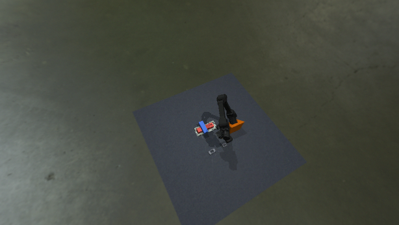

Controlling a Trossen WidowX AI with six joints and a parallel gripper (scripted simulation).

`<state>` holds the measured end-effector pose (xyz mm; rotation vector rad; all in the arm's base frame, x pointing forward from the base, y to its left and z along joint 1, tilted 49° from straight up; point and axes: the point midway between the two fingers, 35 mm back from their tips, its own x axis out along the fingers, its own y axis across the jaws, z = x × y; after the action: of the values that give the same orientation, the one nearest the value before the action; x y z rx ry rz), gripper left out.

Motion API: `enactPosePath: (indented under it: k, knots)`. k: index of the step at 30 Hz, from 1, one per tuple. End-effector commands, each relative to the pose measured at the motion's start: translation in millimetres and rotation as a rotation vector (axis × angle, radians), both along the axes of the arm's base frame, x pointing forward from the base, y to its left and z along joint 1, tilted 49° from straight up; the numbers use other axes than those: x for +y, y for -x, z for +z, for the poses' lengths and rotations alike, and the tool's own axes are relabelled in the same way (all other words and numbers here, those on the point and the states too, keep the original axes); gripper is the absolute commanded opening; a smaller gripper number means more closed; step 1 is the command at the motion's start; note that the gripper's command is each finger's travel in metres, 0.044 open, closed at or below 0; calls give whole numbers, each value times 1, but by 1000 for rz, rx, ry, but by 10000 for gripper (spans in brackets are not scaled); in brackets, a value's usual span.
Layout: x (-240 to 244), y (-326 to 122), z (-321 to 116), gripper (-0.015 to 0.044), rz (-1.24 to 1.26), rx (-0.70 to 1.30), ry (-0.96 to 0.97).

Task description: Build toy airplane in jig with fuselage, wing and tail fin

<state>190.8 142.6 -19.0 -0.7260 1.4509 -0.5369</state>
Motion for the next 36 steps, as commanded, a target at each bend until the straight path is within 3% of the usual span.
enactPosePath:
  k: [1, 36]
  knots:
    - [-10, -6, 10, 0, 3, -2, -5]
    - [-99, -31, 77, 0, -11, -29, -7]
